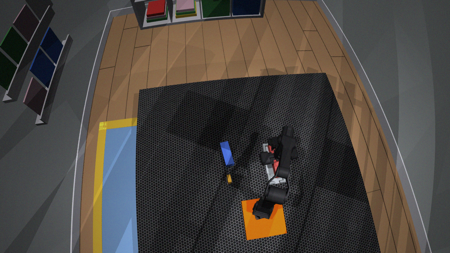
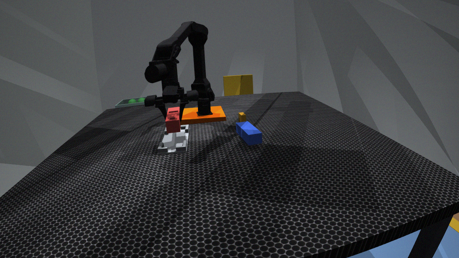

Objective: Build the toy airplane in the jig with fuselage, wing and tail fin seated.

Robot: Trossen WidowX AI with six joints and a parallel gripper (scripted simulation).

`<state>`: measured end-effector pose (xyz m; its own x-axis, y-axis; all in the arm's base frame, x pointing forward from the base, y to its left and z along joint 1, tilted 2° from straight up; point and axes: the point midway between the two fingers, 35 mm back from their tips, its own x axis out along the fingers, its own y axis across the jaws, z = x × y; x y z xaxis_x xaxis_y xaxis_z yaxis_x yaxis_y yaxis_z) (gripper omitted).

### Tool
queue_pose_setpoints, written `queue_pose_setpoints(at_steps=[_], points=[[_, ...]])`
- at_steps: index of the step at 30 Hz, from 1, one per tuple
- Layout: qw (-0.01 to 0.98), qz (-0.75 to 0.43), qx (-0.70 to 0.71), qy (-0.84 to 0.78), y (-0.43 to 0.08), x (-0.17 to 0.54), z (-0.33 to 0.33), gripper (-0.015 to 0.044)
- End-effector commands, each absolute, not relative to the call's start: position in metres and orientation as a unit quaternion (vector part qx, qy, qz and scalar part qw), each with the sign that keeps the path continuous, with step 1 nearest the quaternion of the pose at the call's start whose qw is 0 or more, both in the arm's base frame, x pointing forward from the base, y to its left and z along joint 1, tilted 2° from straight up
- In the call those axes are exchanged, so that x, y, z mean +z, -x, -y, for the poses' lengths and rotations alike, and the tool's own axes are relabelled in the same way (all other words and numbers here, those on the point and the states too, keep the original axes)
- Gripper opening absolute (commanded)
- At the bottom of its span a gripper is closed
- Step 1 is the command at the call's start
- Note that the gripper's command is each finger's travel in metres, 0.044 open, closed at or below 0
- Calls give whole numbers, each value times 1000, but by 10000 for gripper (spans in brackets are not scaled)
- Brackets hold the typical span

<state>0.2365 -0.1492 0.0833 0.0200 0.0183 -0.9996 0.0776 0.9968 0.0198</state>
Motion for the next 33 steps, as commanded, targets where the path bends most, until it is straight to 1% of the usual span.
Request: queue_pose_setpoints(at_steps=[1, 26, 31, 33], points=[[712, -701, -20, -32, -236, 78, 150, 195], [712, -701, -20, -32, -236, 45, 150, 195], [713, -700, -20, -35, -236, 47, 149, 161], [713, -700, -20, -35, -236, 47, 149, 109]])
